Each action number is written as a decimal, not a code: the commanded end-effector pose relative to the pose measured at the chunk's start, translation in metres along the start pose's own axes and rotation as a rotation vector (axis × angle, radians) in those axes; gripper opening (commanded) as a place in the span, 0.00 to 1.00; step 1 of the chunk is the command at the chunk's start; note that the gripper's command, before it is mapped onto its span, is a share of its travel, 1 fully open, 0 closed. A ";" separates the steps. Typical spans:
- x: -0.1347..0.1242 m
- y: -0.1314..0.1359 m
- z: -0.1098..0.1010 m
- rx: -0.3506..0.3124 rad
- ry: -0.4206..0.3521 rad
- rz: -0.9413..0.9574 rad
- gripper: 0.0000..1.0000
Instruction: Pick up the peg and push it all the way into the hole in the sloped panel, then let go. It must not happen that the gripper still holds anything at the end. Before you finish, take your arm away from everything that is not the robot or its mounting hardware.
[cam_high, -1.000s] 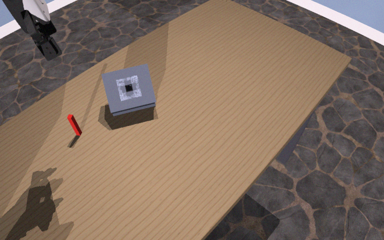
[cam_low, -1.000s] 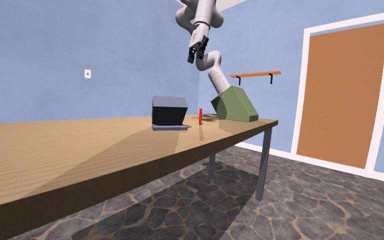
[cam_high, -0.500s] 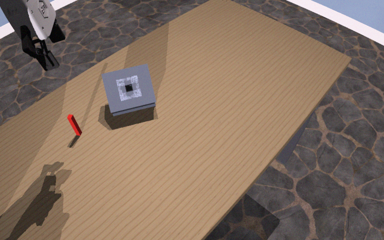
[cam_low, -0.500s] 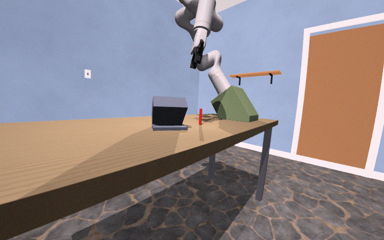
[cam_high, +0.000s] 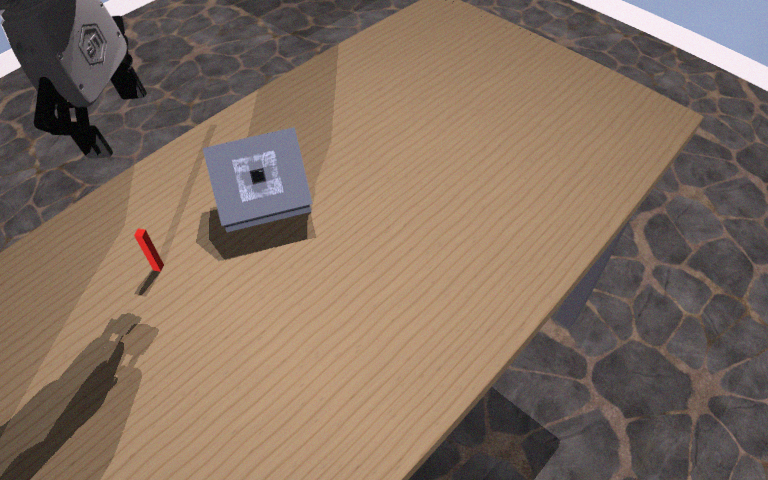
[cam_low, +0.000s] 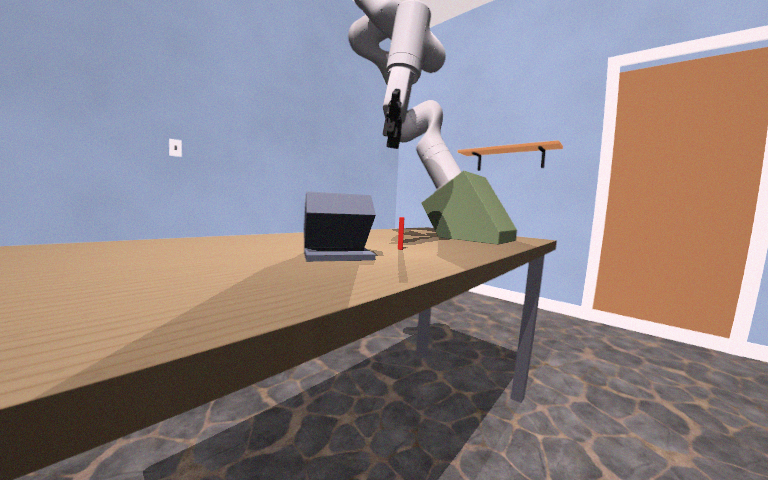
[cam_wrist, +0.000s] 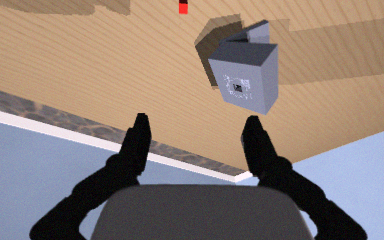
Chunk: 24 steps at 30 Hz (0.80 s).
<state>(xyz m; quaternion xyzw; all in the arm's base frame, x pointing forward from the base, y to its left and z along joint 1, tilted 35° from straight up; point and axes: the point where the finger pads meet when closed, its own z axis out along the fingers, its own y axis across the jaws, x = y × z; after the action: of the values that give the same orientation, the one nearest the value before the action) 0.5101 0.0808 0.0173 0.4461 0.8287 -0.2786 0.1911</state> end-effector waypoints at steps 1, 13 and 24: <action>0.001 0.001 0.005 0.000 0.005 0.075 1.00; 0.008 0.001 0.027 0.011 0.021 0.339 1.00; 0.014 0.000 0.044 0.022 0.032 0.537 1.00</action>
<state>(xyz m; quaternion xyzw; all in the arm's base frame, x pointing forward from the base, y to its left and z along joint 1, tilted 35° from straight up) 0.5059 0.0641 -0.0185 0.6273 0.7064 -0.2300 0.2338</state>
